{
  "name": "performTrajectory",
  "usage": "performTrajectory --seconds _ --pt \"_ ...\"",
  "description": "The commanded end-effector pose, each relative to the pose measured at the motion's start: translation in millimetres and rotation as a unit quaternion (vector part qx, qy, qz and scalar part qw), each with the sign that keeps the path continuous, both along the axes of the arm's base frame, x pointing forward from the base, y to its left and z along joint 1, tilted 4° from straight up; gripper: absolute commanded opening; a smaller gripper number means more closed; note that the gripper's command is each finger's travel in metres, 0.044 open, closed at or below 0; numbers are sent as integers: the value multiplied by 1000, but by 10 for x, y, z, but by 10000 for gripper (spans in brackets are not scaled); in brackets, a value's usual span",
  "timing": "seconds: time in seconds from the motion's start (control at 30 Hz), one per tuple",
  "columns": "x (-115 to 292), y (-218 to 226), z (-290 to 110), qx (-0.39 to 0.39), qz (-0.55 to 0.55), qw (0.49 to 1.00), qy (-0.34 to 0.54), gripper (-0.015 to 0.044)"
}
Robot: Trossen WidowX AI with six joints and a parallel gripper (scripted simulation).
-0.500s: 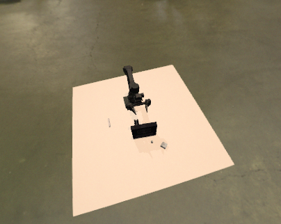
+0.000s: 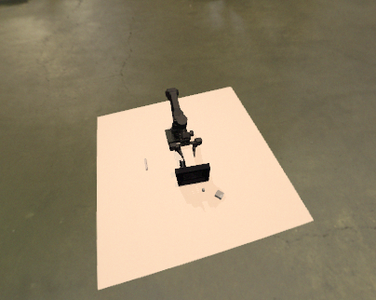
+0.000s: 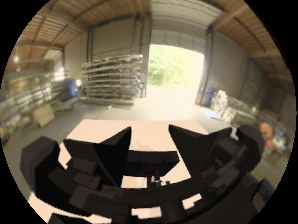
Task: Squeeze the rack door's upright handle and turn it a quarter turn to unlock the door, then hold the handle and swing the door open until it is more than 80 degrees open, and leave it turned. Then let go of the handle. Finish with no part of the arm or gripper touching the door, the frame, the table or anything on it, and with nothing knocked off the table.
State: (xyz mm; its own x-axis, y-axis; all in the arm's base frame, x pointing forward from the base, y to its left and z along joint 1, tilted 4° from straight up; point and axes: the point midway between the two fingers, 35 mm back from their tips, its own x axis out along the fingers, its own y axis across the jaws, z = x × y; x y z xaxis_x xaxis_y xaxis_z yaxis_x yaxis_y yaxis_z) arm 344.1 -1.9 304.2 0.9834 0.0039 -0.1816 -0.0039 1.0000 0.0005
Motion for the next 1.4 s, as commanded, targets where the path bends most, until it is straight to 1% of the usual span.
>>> performTrajectory --seconds 0.0,0.33,0.67,1.03,1.37 --pt "76 -27 -87 -3 0 999 54 284" --pt "162 -98 -298 -1 -4 985 171 284" --pt "153 -168 -492 5 -8 958 286 284" --pt "52 -233 -654 15 -9 914 405 284" --pt "-104 -279 -741 28 -9 862 506 284"
